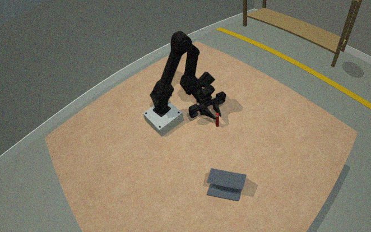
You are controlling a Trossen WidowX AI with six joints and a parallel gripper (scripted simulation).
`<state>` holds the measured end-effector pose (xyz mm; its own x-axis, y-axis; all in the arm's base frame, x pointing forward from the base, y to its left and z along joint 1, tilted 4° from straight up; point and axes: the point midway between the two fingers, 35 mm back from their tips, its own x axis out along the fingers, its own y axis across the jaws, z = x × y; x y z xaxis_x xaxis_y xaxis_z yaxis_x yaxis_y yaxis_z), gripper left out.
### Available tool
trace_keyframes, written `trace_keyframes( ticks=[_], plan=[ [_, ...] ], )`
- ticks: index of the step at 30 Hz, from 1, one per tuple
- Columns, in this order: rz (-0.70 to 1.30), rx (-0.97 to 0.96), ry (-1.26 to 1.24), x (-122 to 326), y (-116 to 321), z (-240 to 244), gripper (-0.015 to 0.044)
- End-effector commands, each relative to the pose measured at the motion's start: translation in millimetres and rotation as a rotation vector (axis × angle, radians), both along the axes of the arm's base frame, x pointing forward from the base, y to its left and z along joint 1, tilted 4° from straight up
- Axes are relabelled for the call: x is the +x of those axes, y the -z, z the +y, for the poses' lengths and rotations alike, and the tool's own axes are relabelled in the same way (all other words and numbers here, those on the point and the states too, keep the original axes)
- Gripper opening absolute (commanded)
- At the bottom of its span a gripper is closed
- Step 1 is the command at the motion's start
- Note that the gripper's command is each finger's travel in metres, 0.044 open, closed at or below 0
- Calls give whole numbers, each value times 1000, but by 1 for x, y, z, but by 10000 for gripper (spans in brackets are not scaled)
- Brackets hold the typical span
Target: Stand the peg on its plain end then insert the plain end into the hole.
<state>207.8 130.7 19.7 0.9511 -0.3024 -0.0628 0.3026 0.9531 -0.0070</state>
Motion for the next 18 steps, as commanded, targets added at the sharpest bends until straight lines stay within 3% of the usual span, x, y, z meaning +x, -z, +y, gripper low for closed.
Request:
trace_keyframes(
  ticks=[1, 6, 18],
  plan=[
    [0, 0, 0, 0, 0, 0, 130],
    [0, 0, 0, 0, 0, 0, 130],
    [0, 0, 0, 0, 0, 0, 440]
  ],
)
